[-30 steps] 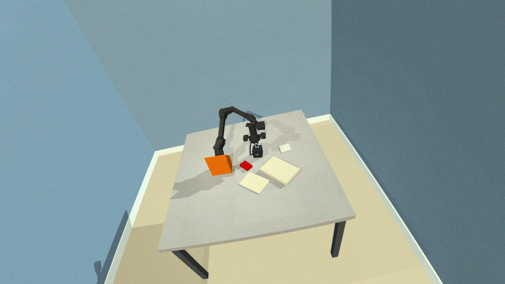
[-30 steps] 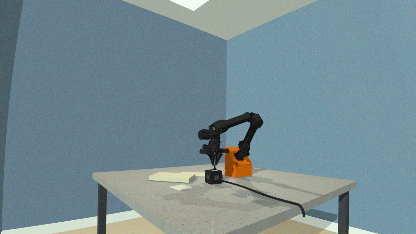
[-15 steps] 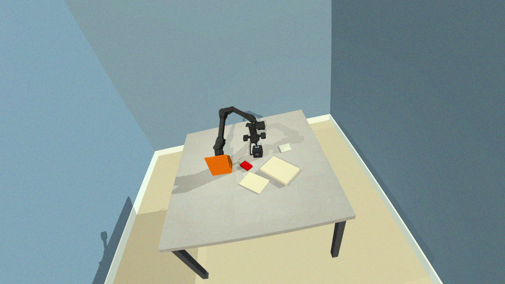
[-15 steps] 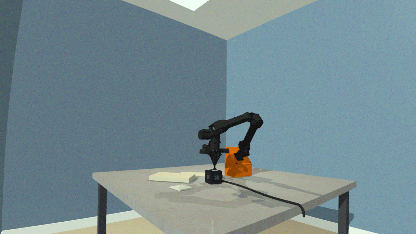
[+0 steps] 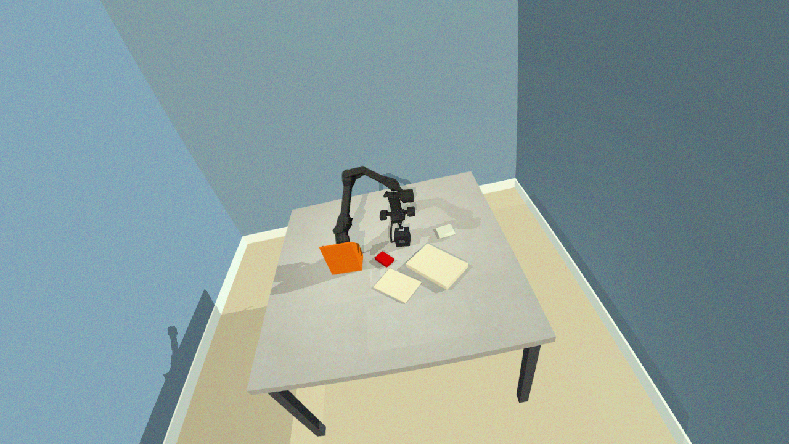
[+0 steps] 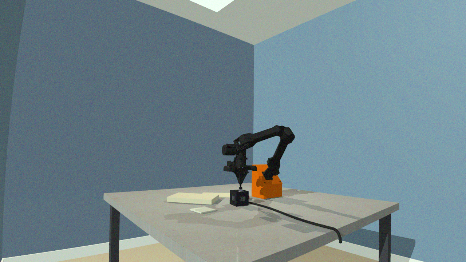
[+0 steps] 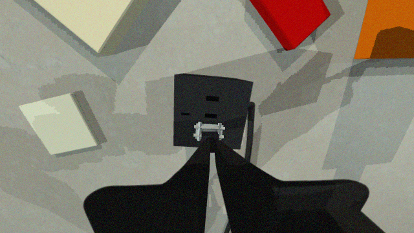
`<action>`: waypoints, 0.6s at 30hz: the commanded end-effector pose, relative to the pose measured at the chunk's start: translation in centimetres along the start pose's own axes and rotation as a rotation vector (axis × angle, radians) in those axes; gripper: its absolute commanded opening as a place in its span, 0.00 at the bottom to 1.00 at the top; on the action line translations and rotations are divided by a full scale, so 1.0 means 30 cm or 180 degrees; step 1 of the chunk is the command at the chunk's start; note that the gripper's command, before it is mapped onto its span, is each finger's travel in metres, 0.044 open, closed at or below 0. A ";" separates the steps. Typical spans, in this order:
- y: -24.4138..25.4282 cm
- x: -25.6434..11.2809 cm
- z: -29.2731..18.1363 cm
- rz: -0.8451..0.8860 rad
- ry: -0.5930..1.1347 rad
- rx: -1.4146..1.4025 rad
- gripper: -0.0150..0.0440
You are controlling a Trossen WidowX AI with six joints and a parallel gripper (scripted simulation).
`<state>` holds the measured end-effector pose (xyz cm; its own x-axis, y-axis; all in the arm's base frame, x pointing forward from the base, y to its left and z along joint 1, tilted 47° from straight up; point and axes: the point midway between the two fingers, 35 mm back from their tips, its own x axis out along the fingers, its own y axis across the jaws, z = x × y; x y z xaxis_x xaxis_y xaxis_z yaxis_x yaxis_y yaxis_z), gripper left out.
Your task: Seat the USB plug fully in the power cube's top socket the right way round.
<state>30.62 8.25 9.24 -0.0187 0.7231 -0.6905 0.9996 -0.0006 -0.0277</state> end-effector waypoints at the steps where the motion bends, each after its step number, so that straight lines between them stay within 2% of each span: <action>1: 0.001 -0.010 0.000 0.0002 -0.0005 -0.0022 0.25; 18: 0.001 -0.048 0.000 0.0002 -0.0007 -0.0021 0.25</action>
<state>30.64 7.42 10.07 -0.0185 0.7255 -0.6879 0.9996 -0.0011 -0.0280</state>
